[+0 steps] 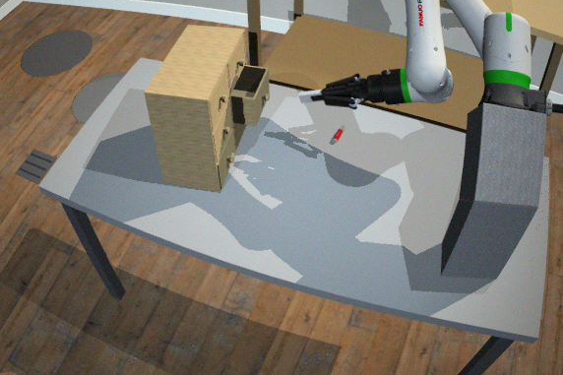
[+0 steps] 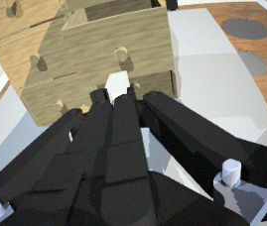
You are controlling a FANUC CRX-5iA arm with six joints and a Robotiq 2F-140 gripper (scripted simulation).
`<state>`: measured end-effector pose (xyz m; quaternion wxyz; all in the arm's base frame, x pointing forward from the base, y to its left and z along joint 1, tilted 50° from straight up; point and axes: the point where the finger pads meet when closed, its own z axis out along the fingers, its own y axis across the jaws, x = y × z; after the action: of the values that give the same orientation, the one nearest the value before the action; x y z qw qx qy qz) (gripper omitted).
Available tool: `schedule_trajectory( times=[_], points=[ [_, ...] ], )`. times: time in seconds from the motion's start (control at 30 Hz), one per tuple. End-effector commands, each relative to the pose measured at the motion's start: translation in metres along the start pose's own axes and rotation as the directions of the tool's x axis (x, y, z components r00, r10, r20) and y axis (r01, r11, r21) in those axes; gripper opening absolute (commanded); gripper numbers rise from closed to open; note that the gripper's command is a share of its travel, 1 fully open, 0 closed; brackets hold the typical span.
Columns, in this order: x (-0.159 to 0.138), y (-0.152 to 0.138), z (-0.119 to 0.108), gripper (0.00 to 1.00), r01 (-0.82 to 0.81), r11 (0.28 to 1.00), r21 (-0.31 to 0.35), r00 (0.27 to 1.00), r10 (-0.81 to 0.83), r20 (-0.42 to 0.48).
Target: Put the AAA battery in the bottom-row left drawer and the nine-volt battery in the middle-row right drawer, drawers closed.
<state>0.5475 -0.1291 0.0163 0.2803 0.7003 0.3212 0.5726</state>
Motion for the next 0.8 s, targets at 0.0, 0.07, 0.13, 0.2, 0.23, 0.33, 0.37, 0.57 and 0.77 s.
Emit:
schedule_trajectory(
  times=[0.0, 0.07, 0.13, 0.2, 0.23, 0.33, 0.37, 0.57, 0.77],
  points=[
    [0.001, 0.0, 0.009, 0.0, 0.0, 1.0, 0.0, 1.0, 0.0, 0.0],
    [0.001, 0.0, 0.016, 0.0, 0.0, 1.0, 0.0, 1.0, 0.0, 0.0],
    [0.001, 0.0, 0.023, 0.0, 0.0, 1.0, 0.0, 1.0, 0.0, 0.0],
    [0.001, -0.001, 0.03, 0.0, 0.0, 1.0, 0.0, 1.0, 0.0, 0.0],
    [0.002, -0.001, 0.033, 0.0, 0.0, 1.0, 0.0, 1.0, 0.0, 0.0],
    [0.002, -0.001, 0.041, 0.0, 0.0, 1.0, 0.0, 1.0, 0.0, 0.0],
    [0.002, -0.001, 0.043, 0.0, 0.0, 1.0, 0.0, 1.0, 0.0, 0.0],
    [0.002, -0.001, 0.049, 0.0, 0.0, 1.0, 0.0, 1.0, 0.0, 0.0],
    [0.002, -0.001, 0.05, 0.0, 0.0, 1.0, 0.0, 1.0, 0.0, 0.0]
  ],
)
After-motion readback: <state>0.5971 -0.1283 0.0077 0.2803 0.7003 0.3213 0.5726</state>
